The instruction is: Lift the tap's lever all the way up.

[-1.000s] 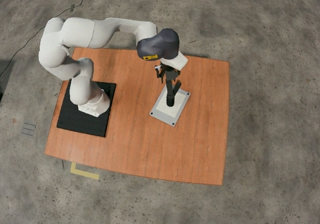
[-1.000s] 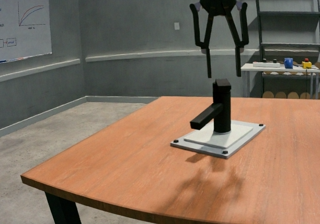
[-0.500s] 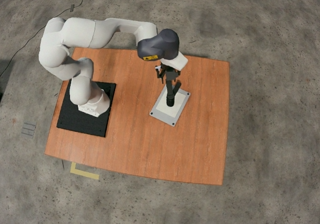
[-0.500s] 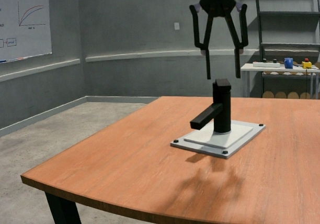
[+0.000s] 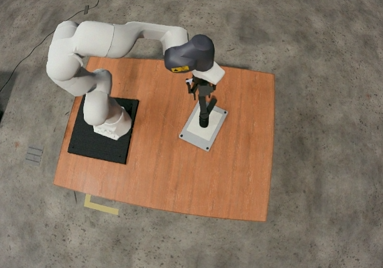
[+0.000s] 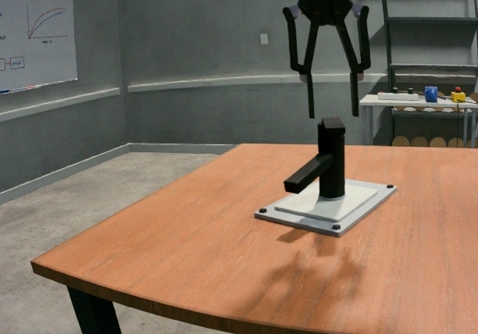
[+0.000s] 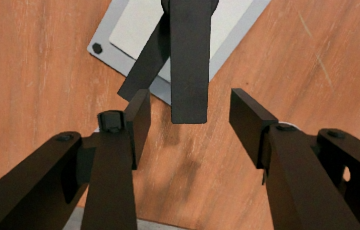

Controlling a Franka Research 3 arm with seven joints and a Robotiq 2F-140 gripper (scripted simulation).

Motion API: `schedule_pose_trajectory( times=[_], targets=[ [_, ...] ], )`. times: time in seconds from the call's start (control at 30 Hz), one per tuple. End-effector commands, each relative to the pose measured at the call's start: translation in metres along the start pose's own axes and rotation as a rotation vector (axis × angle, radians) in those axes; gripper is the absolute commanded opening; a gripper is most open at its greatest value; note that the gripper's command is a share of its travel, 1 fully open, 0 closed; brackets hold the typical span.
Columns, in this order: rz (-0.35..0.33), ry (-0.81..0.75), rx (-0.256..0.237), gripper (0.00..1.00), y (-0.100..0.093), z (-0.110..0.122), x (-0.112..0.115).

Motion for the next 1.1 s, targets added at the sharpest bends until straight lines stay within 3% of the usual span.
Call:
schedule_pose_trajectory(
  times=[0.0, 1.07],
  targets=[
    [0.001, 0.004, 0.000, 0.47, 0.0010, 0.0001, -0.0002],
    [0.001, 0.004, 0.000, 0.47, 0.0045, 0.0001, -0.0002]
  ],
)
Point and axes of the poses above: the point where the finger pads meet when closed, its own y axis out along the fingers, its own z axis across the jaws, x = y × z, the point moved 3 cm from there along -y, back along the fingers, and after that the axes turned 1 degree about -y, right-handed, at the moved point
